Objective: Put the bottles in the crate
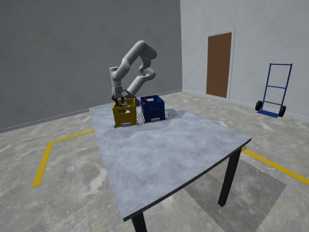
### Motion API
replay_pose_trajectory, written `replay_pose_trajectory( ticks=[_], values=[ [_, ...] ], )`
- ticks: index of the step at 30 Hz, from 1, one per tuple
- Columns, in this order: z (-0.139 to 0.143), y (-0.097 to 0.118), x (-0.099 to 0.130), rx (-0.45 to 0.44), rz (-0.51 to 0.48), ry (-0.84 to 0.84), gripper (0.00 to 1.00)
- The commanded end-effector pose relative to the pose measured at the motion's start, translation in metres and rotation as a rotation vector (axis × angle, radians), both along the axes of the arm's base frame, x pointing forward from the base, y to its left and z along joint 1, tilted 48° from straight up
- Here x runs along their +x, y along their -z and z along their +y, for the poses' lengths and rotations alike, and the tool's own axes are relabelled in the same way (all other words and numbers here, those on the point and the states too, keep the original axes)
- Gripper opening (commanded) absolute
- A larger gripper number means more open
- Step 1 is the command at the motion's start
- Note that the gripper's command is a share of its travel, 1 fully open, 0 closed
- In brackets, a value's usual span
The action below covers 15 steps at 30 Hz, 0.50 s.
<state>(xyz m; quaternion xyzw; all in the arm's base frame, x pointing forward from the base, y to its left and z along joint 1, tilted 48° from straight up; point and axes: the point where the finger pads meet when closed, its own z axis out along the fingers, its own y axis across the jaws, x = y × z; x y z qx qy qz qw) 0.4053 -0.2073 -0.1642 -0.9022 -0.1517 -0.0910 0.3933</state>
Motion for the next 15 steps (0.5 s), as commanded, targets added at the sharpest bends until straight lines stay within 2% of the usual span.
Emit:
replay_pose_trajectory(
  ticks=[1, 15],
  values=[
    [0.003, 0.004, 0.001, -0.001, -0.001, 0.001, 0.65],
    [0.015, 0.014, 0.002, -0.001, -0.001, 0.001, 0.65]
  ],
)
